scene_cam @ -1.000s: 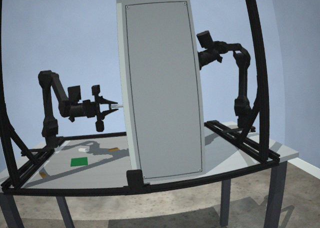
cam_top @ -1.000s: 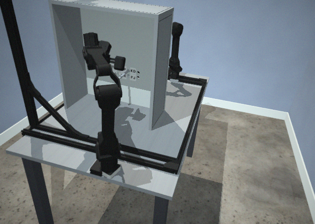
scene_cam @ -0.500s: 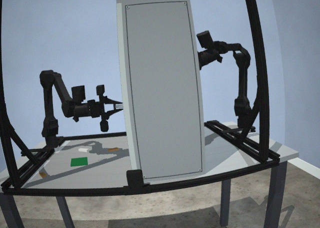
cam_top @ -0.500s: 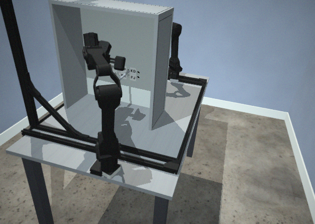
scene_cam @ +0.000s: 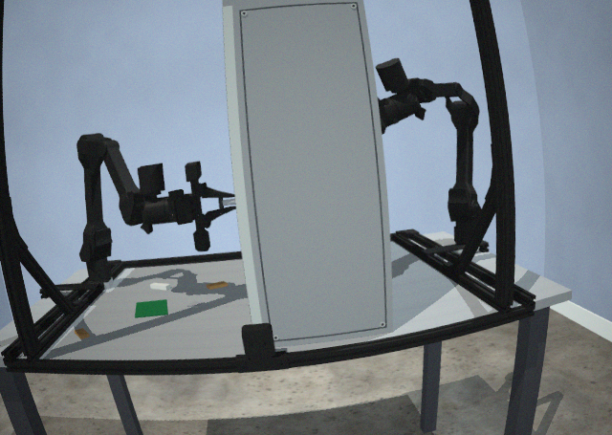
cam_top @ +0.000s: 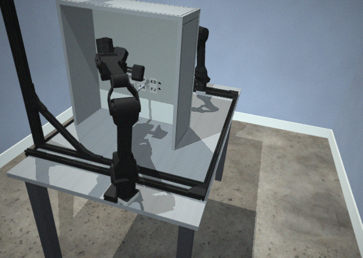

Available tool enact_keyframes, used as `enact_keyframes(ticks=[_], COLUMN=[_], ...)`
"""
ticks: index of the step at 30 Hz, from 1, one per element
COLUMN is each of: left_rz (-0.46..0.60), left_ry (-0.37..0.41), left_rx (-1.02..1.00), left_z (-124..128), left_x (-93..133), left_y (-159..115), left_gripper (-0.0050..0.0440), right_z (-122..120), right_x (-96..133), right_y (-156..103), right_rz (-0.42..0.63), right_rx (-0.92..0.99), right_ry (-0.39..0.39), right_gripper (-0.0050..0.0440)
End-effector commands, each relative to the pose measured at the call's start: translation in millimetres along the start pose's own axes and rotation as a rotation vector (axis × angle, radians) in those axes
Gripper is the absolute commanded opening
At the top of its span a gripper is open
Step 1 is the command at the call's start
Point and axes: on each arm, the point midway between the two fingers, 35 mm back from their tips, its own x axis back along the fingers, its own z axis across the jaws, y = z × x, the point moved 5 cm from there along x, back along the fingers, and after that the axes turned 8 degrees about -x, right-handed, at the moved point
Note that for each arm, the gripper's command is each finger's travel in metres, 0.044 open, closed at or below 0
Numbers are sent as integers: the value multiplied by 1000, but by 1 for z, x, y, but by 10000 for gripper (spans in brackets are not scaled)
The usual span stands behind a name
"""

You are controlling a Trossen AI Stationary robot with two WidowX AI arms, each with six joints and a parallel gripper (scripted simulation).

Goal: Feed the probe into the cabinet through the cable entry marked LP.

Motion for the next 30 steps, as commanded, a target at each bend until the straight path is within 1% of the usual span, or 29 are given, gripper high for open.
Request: enact_keyframes(ticks=[1,6,7,21,23,26,27,30], left_rz=[-6,-6,0,0,0,0,0,0], left_ry=[-8,-7,10,10,10,10,10,10], left_rx=[-3,-2,6,6,6,6,6,6], left_z=[-9,-14,-5,-5,-5,-5,-5,-5], left_x=[0,1,0,0,0,0,0,0], left_y=[1,1,1,1,1,1,1,1], left_gripper=[0,0,24,360,360,432,440,440], right_z=[0,0,0,0,0,0,0,0], right_x=[0,0,0,0,0,0,0,0], right_y=[0,0,0,0,0,0,0,0], right_rz=[3,3,3,3,3,3,3,3], right_rx=[-1,-1,-1,-1,-1,-1,-1,-1], right_ry=[3,3,3,3,3,3,3,3], right_gripper=[440,440,440,440,440,440,440,440])
